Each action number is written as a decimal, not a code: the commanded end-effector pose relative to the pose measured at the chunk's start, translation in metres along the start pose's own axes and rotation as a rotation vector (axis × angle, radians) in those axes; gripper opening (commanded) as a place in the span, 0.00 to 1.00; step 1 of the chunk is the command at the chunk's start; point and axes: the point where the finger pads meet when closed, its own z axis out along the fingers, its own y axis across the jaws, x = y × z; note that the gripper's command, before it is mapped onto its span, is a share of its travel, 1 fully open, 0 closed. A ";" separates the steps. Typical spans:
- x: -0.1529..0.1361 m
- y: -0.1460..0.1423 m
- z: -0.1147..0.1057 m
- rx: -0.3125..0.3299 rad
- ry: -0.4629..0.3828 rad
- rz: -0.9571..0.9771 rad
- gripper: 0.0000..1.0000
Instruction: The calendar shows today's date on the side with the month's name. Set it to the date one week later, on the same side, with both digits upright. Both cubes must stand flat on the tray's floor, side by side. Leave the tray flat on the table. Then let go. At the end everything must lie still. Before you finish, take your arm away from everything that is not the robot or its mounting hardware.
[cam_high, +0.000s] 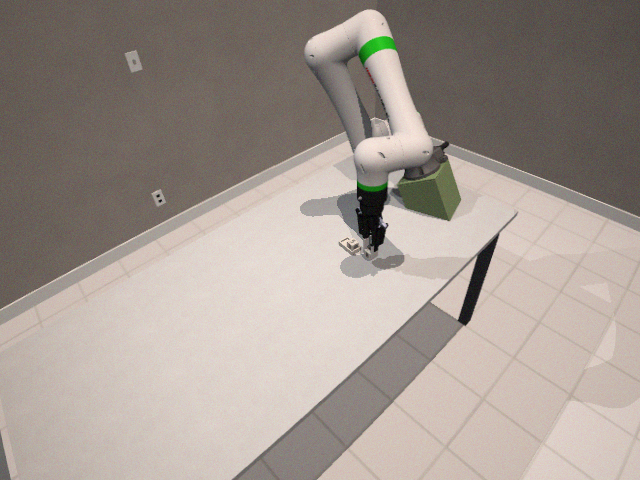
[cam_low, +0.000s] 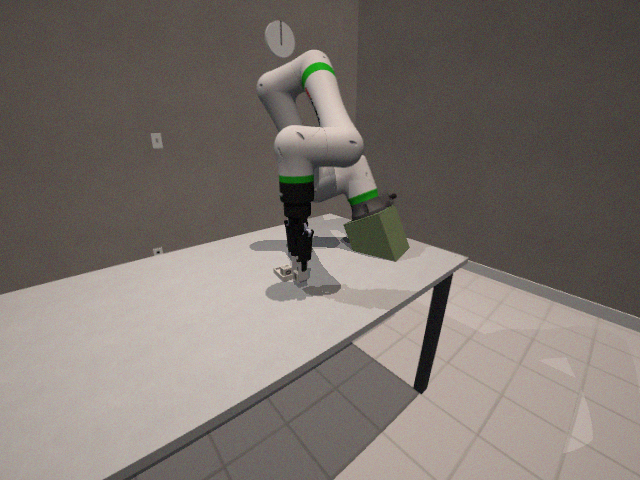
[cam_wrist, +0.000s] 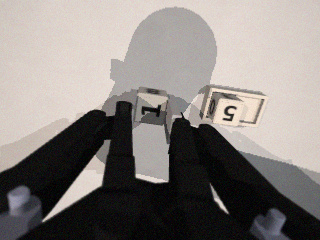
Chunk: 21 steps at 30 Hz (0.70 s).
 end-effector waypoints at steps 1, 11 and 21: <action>0.001 0.000 0.016 0.000 0.002 0.001 0.17; 0.001 0.000 0.029 0.000 0.002 0.001 0.17; 0.001 0.000 0.029 0.000 0.002 0.001 0.17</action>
